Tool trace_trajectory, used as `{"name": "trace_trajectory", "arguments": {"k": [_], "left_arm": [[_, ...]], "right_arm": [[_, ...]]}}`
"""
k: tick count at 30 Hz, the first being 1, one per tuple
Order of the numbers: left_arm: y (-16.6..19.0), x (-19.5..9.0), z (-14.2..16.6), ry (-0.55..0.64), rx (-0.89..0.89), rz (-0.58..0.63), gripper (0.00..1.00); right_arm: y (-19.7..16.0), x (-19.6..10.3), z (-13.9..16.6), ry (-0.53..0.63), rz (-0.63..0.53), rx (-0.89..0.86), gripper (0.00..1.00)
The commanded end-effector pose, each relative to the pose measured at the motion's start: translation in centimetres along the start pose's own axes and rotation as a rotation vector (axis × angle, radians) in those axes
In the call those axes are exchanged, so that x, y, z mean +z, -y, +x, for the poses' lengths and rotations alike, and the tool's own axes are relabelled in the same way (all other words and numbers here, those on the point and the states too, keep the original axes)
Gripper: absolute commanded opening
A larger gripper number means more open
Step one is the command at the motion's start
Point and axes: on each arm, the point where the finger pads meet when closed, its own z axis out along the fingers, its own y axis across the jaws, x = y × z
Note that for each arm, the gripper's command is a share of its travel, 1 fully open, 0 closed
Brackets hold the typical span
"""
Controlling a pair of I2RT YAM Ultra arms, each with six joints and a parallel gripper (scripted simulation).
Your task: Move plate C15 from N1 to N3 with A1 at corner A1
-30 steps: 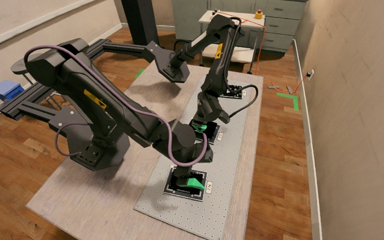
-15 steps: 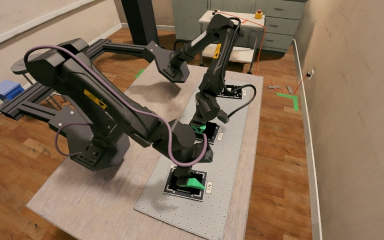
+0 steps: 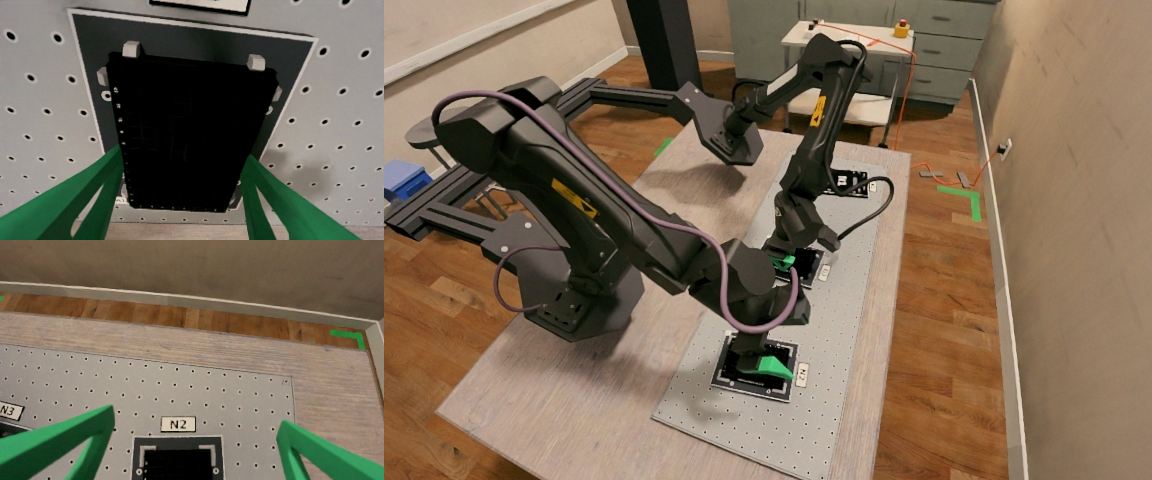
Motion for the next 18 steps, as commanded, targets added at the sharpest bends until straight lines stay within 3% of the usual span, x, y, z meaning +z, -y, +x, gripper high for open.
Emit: {"name": "trace_trajectory", "arguments": {"k": [1, 8, 9, 11, 12, 18], "left_arm": [[0.0, 0.1, 0.2, 0.008, 0.008, -0.006, 0.79], [0.4, -1.4, -0.5, 0.012, -0.001, 0.001, 0.79], [0.4, -1.4, -0.5, 0.012, -0.001, 0.001, 0.90], [0.4, -1.4, -0.5, 0.012, -0.001, 0.001, 0.90], [0.4, -1.4, -0.5, 0.012, -0.001, 0.001, 1.00], [0.3, -2.0, -1.0, 0.029, -0.008, 0.019, 1.00]], "right_arm": [[0.0, -0.4, -0.8, 0.024, -0.001, 0.001, 1.00], [0.0, -0.4, -0.8, 0.024, -0.001, 0.001, 1.00], [0.0, -0.4, -0.8, 0.024, -0.001, 0.001, 1.00], [0.0, -0.4, -0.8, 0.024, -0.001, 0.001, 1.00], [0.0, -0.4, -0.8, 0.024, -0.001, 0.001, 1.00], [0.0, -0.4, -0.8, 0.024, -0.001, 0.001, 1.00]]}}
